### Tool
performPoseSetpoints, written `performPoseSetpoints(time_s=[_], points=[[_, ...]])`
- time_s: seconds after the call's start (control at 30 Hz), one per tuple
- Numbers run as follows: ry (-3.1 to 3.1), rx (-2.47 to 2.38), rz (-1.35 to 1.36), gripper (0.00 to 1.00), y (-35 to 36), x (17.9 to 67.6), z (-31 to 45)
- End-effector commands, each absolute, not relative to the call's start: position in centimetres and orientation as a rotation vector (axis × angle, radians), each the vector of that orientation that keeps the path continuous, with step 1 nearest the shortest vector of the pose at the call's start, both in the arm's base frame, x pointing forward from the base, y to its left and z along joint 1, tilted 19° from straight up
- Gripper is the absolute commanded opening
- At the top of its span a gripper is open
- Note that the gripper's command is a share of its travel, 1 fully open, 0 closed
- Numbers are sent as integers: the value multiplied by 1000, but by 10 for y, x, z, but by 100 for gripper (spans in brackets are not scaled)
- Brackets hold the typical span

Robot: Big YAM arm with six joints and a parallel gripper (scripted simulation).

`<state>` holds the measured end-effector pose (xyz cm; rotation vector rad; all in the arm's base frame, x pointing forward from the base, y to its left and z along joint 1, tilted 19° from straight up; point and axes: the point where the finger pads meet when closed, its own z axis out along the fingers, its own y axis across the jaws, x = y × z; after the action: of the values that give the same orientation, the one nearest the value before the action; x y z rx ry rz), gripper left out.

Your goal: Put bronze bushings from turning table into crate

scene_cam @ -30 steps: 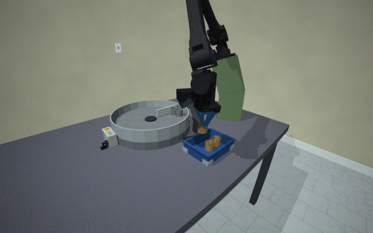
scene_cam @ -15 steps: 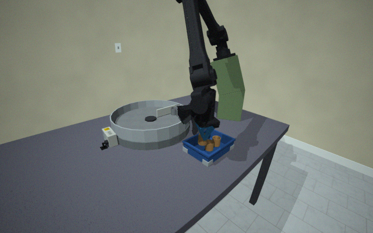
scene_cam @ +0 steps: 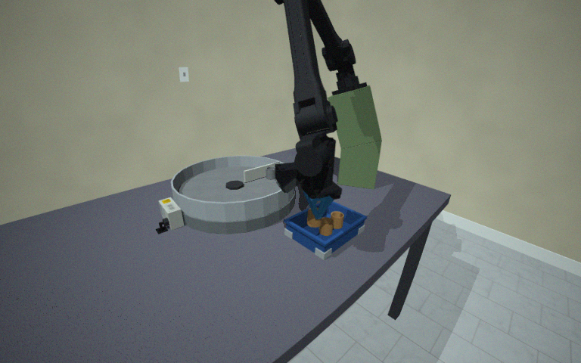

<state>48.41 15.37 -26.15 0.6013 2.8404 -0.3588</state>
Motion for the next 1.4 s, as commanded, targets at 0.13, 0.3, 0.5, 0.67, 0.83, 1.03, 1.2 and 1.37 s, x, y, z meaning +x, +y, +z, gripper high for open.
performPoseSetpoints(time_s=[0.13,0.3,0.5,0.67,0.83,1.03,1.2,1.37], points=[[2807,578,-309,0,169,505,-248],[2807,578,-309,0,169,505,-248],[2807,578,-309,0,169,505,-248],[2808,577,-309,0,169,504,-249],[2817,574,-320,0,168,495,-255],[2831,572,-337,0,167,486,-259],[2831,572,-337,0,166,487,-259],[2831,572,-337,0,166,487,-259]])
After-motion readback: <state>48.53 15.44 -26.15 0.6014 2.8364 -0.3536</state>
